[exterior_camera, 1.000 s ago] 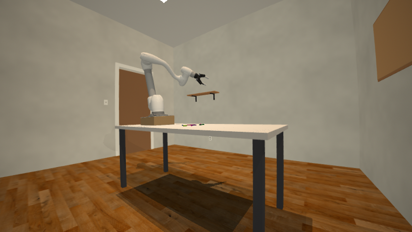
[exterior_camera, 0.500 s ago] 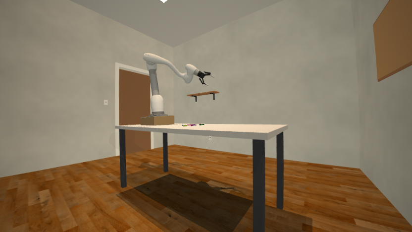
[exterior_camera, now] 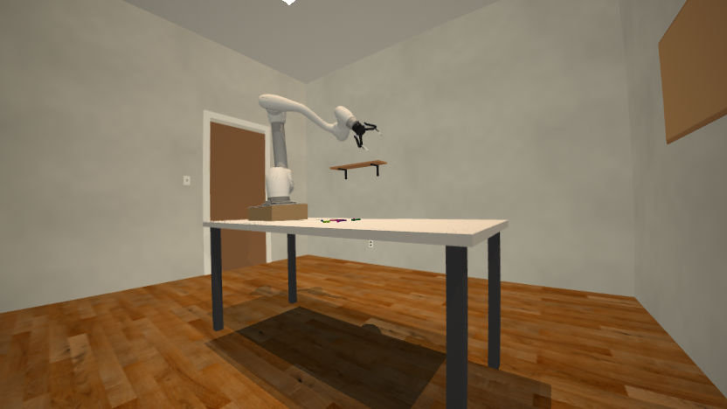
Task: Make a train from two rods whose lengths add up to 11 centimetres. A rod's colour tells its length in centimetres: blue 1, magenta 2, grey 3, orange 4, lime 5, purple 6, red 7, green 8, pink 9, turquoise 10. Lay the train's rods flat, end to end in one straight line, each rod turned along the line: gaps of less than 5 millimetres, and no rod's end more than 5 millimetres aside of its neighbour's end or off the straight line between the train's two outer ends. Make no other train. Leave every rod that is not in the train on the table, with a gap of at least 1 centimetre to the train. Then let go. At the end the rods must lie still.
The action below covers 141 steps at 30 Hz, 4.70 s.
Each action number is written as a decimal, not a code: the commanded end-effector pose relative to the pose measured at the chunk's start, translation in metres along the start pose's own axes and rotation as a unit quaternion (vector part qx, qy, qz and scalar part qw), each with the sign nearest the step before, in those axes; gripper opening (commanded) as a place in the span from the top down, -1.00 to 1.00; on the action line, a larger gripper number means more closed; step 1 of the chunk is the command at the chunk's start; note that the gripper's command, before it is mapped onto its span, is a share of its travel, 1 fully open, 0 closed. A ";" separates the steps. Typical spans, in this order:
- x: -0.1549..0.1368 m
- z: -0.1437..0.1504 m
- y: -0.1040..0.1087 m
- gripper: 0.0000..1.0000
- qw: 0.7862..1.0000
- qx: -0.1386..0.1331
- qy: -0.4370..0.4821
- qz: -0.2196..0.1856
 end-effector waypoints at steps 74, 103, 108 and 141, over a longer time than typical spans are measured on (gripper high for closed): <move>-0.458 -0.364 -0.225 -1.00 0.592 0.237 -0.711 -0.297; -0.457 -0.414 -0.233 -1.00 0.589 0.238 -0.712 -0.300; -0.457 -0.414 -0.233 -1.00 0.589 0.238 -0.712 -0.300; -0.457 -0.414 -0.233 -1.00 0.589 0.238 -0.712 -0.300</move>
Point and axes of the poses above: the point where the finger pads meet when closed, its own y axis back along the fingers, its own z axis across the jaws, x = y × z, the point moved 2 cm from there along y, back along the fingers, and after that the axes turned 3 degrees about y, right-handed, at the moved point
